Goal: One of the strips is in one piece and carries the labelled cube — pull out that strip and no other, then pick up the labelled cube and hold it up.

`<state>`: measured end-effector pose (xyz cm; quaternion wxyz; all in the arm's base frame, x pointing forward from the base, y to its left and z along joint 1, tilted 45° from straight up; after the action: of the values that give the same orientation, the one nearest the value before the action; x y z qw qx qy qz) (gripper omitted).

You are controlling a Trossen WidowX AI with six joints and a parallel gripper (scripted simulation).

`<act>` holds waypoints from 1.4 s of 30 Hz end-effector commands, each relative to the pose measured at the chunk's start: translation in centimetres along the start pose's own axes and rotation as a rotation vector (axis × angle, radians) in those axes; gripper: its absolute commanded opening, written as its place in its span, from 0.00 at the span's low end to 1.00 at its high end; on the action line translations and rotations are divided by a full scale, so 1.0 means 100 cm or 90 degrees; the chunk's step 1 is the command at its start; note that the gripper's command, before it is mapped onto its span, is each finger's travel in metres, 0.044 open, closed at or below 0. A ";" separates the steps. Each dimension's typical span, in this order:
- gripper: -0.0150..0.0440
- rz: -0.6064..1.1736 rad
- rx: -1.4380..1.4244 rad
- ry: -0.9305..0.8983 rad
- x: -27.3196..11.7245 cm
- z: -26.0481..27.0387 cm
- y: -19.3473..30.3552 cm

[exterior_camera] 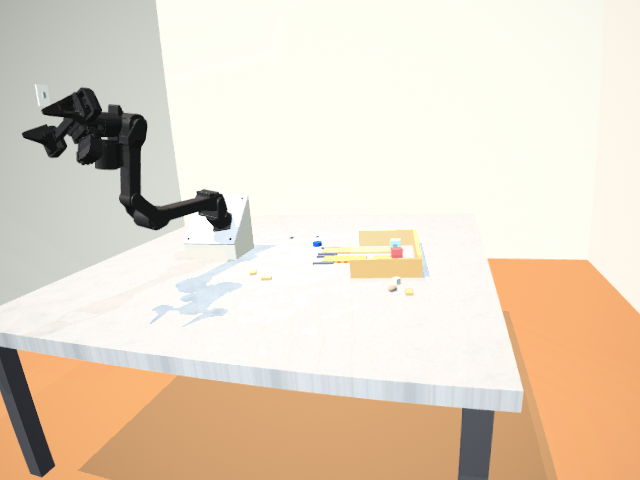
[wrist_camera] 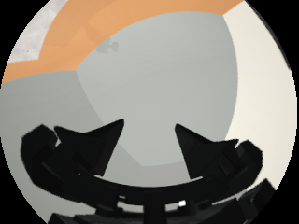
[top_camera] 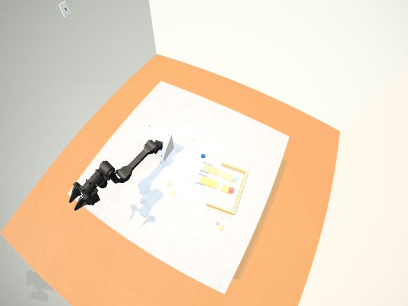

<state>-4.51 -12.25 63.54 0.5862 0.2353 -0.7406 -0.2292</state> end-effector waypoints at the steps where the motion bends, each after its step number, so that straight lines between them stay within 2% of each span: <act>1: 0.93 0.003 0.000 0.001 -0.001 0.000 0.001; 12: 0.93 0.192 -0.108 0.108 -0.064 -0.043 0.073; 18: 0.93 0.350 -0.253 0.199 -0.127 -0.090 0.113; 24: 0.93 0.510 -0.416 0.279 -0.200 -0.139 0.130; 33: 0.93 0.751 -0.682 0.382 -0.316 -0.208 0.109; 42: 0.93 1.000 -0.962 0.471 -0.424 -0.256 0.036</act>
<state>26.21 15.36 43.62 0.7777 -0.5765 -0.2212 -0.1176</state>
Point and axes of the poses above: the point midway between the two fingers, 35 mm back from their tips, its own x axis out along the fingers, its own z axis across the jaws, y = z × x, the point moved 4 cm from there along -x, back along the fingers, and after that the axes turned 14 degrees about -x, right-handed, at the moved point
